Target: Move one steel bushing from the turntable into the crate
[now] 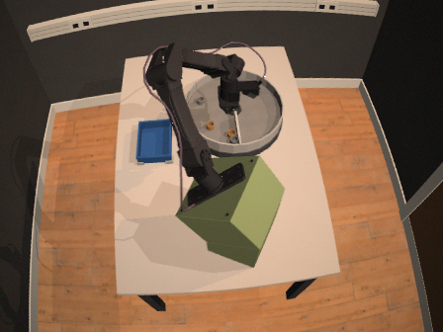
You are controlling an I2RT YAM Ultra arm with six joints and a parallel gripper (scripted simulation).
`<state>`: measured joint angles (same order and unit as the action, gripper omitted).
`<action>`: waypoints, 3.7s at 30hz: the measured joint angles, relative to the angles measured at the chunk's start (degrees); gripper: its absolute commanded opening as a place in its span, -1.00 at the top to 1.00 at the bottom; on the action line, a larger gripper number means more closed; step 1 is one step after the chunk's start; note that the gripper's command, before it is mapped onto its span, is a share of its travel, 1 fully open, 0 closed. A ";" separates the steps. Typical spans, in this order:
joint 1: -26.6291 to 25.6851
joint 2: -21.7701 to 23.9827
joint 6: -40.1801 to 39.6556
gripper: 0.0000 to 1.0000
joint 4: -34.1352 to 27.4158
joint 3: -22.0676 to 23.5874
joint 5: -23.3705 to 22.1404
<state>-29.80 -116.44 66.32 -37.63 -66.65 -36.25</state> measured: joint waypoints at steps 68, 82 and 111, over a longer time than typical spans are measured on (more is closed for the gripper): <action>0.00 0.00 0.00 0.70 0.00 0.00 0.00; 0.00 0.00 0.00 0.70 0.00 0.00 0.00; 0.00 0.00 0.00 0.70 0.00 0.00 0.00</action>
<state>-29.80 -116.44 66.32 -37.63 -66.65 -36.25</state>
